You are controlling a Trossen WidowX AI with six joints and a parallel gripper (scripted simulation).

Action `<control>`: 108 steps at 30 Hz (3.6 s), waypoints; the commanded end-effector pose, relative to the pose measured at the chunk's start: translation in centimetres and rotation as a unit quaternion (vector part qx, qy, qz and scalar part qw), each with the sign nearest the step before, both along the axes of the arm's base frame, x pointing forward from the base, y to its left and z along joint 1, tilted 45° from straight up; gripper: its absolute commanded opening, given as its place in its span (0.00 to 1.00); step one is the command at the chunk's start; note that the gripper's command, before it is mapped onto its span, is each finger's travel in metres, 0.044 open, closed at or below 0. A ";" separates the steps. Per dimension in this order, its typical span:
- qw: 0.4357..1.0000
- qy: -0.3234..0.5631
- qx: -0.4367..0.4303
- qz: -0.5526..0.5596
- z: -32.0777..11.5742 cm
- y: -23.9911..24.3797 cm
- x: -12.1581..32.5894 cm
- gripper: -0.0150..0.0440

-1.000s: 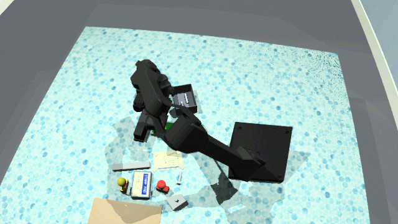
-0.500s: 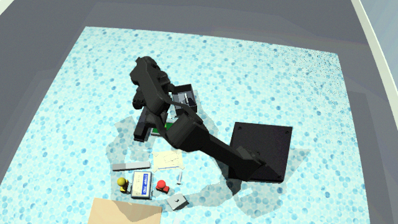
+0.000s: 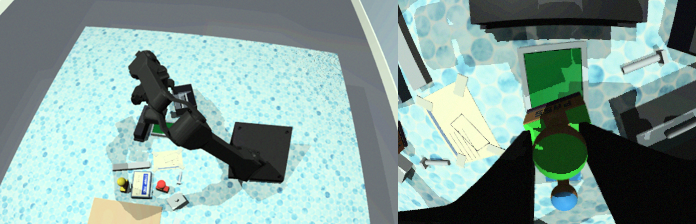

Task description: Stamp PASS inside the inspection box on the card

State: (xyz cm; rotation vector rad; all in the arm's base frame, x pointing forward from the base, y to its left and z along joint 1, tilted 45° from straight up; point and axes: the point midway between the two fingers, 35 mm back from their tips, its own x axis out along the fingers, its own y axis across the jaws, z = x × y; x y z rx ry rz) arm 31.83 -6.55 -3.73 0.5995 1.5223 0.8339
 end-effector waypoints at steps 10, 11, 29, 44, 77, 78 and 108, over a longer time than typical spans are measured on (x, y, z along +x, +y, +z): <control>1.000 0.012 -0.007 -0.013 1.6 -0.9 0.1 0.25; 0.999 0.023 -0.010 -0.023 1.8 -0.7 0.0 0.25; 0.955 0.203 -0.055 -0.208 5.4 2.0 -1.9 0.25; 0.867 0.341 -0.072 -0.355 7.6 4.4 -4.2 0.25; 0.799 0.412 -0.075 -0.431 7.5 6.6 -5.8 0.25; 0.799 0.412 -0.075 -0.431 7.5 6.7 -5.8 0.25; 0.799 0.412 -0.076 -0.432 6.0 8.1 -6.0 0.25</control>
